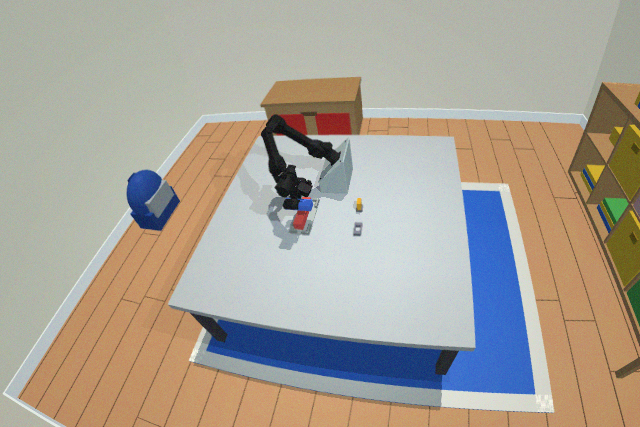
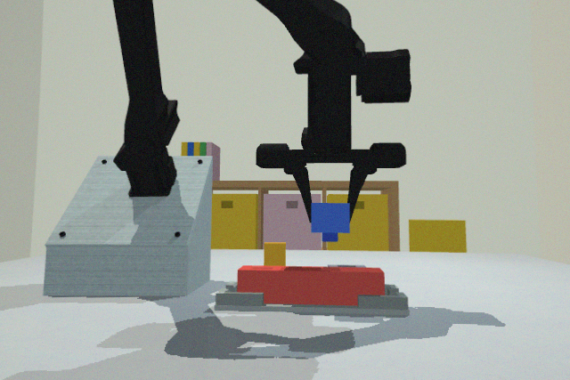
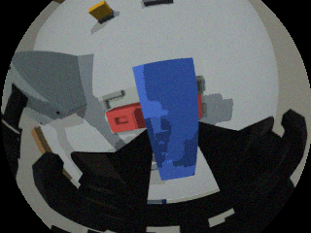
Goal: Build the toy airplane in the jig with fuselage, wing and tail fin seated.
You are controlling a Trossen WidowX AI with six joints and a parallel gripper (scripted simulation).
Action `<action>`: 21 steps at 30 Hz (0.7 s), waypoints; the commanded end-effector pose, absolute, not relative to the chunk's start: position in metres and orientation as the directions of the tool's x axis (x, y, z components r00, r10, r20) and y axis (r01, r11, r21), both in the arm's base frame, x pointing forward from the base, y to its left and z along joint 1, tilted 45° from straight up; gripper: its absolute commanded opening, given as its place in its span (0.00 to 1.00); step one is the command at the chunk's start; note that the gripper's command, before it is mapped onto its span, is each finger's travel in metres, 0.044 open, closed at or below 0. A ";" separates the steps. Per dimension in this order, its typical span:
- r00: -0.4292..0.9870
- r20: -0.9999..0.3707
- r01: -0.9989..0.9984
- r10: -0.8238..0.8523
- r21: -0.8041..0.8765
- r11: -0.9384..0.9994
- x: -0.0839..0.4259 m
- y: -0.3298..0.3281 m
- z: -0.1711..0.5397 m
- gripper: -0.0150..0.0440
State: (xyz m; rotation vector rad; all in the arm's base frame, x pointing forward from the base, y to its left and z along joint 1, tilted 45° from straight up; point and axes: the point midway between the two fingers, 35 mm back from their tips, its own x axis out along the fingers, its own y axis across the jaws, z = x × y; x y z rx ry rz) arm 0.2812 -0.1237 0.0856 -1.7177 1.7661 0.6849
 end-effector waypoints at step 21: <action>-0.007 -0.707 -0.999 -0.707 -0.027 0.037 0.281 -0.147 0.064 0.58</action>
